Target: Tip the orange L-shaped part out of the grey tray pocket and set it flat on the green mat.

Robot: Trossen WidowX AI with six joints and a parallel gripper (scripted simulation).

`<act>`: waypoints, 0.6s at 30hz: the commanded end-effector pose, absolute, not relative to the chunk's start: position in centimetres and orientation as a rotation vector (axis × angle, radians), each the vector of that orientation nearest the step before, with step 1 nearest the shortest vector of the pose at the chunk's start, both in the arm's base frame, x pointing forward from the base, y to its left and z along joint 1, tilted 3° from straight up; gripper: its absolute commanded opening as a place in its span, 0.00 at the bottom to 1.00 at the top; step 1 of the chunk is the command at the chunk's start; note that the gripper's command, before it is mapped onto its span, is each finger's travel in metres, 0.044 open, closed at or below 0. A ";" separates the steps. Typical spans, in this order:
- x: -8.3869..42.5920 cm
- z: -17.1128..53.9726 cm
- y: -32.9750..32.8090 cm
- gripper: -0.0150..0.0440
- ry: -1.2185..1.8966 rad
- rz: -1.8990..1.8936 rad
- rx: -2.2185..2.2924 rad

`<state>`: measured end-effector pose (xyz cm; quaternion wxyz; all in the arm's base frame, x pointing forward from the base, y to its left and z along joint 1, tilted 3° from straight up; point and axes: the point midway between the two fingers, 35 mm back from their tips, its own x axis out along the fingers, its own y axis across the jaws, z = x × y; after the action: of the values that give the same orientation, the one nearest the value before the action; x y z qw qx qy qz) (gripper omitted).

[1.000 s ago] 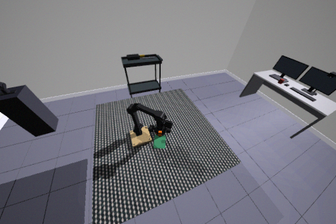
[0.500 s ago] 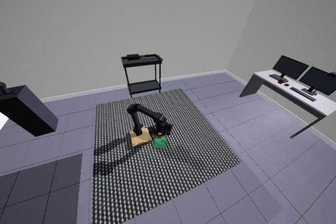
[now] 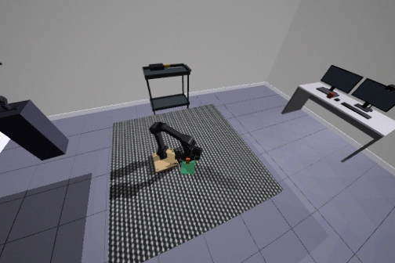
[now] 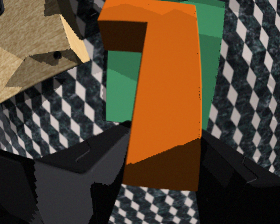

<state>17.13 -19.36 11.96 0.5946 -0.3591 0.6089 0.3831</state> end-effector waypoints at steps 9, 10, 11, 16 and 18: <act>17.1 10.2 -19.4 0.25 1.415 0.892 -0.839; 17.1 10.0 -19.4 0.25 1.415 0.892 -0.839; 17.0 9.9 -19.4 0.25 1.415 0.892 -0.839; 17.0 9.1 -19.4 0.25 1.415 0.892 -0.839; 17.0 8.8 -19.4 0.25 1.415 0.892 -0.839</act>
<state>17.03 -19.32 9.13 0.5946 -0.3591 0.6088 0.3831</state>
